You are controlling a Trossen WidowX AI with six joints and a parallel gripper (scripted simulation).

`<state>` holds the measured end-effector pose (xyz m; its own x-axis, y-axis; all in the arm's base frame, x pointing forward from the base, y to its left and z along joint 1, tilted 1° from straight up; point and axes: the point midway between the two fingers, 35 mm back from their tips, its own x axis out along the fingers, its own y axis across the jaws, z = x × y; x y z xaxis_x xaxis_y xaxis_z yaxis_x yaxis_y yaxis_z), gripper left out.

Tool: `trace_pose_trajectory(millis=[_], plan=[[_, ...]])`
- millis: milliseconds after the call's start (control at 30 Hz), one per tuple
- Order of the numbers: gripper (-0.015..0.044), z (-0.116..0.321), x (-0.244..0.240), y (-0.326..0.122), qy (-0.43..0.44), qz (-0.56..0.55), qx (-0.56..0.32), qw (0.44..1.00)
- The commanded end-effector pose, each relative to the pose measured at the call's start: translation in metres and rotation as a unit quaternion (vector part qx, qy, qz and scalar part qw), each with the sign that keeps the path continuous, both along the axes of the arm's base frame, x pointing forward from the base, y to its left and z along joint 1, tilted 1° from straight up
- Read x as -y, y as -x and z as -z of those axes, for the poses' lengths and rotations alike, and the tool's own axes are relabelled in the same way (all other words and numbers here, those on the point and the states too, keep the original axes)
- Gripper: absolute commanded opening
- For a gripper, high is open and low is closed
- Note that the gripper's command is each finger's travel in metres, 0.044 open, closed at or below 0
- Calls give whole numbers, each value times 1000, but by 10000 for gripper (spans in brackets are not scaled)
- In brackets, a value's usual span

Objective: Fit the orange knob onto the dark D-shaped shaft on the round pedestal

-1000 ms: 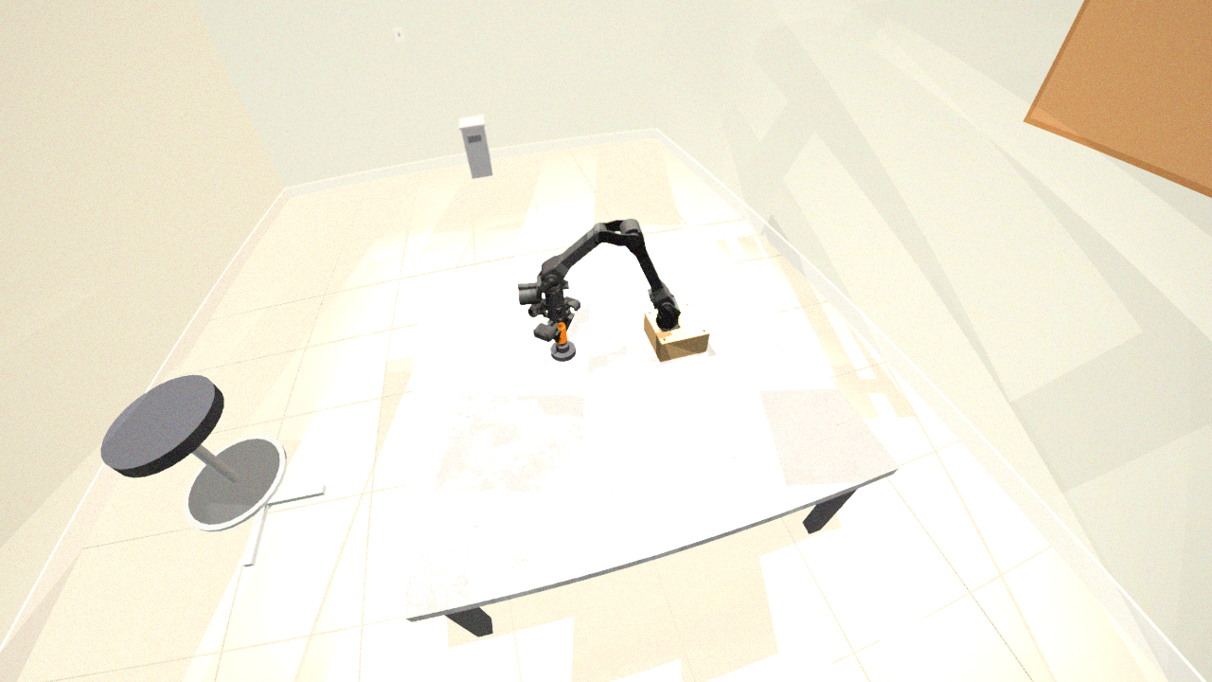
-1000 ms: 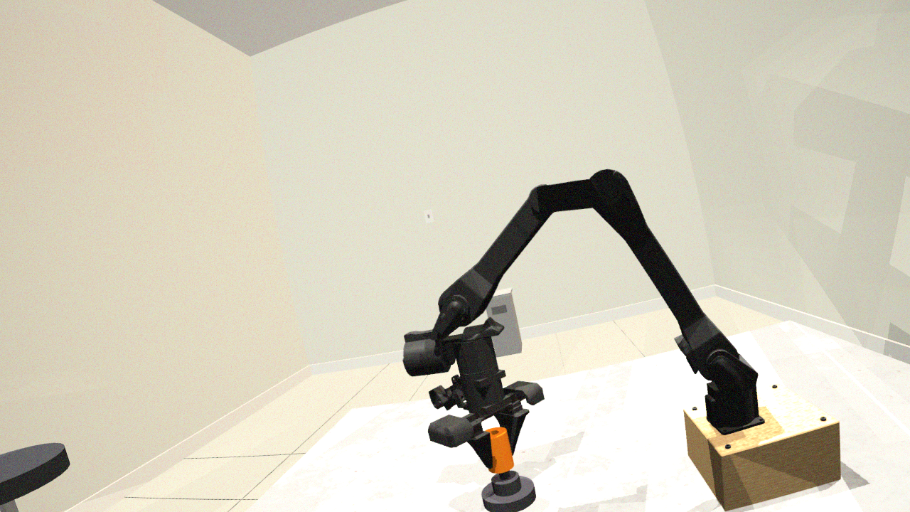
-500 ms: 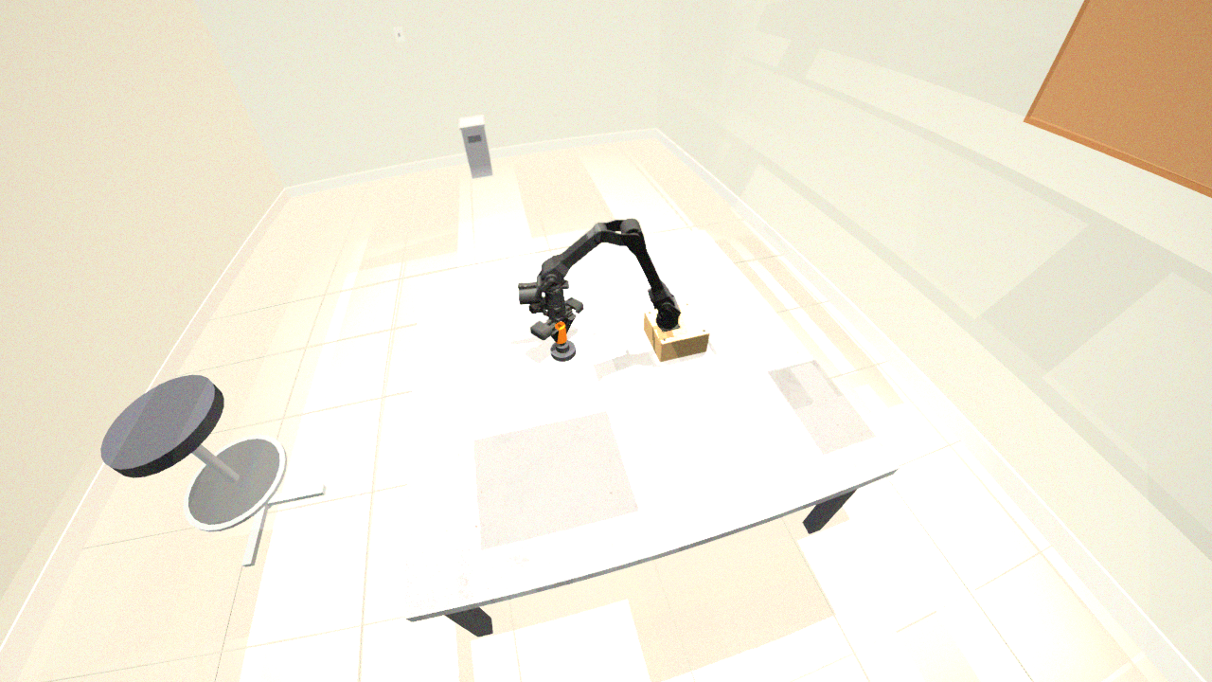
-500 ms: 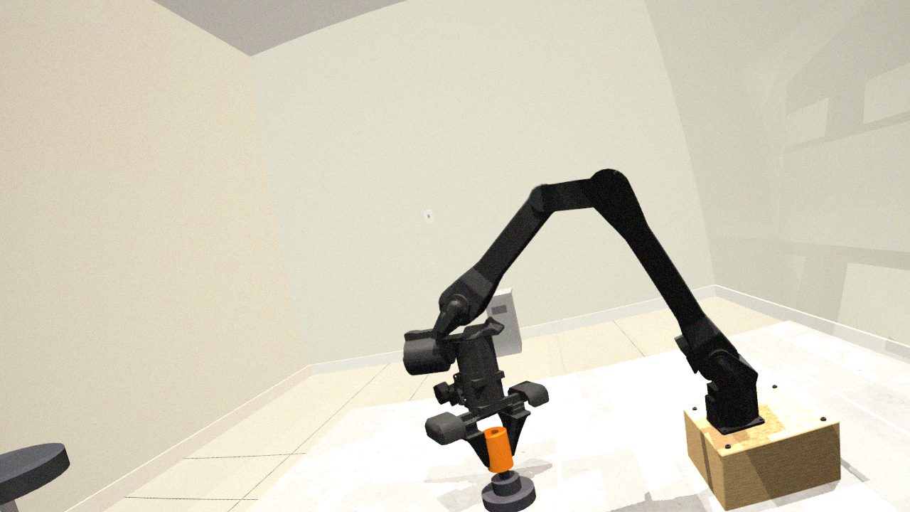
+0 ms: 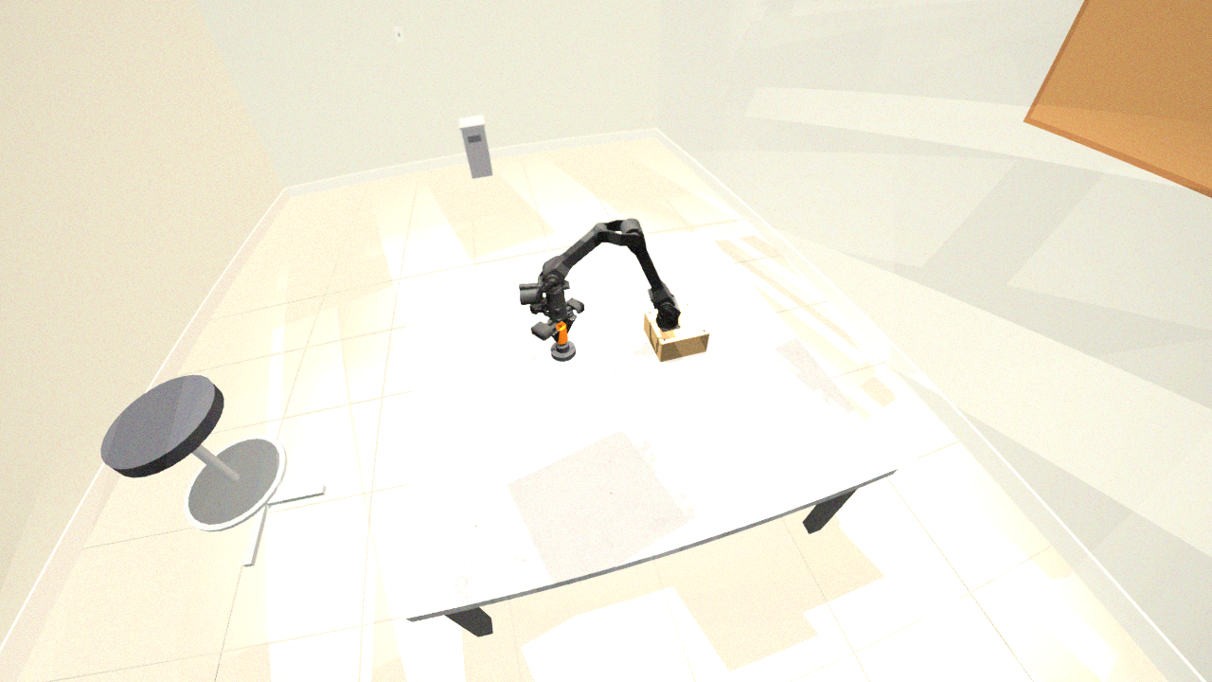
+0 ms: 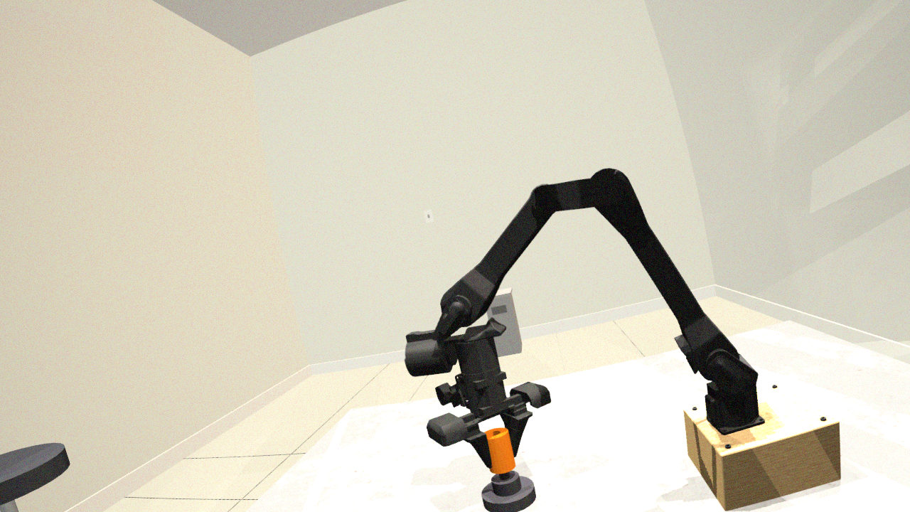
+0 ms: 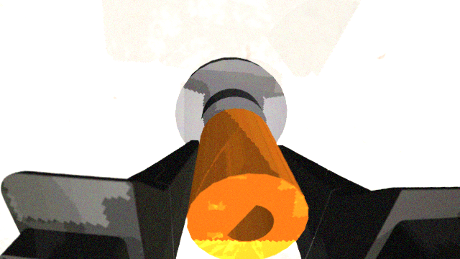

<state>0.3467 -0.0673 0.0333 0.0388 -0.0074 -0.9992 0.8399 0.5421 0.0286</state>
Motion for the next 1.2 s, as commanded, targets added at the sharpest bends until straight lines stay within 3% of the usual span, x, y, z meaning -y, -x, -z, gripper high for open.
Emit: trace_pose_trajectory(millis=[0, 433, 667, 1167], plan=[[0, 0, 0, -2, 0, 2, 2, 1000], [0, -5, 0, -4, 0, 6, 2, 1000], [0, -6, 1, -3, -4, 106, 3, 994], [0, 0, 0, 0, -4, 106, 3, 994]])
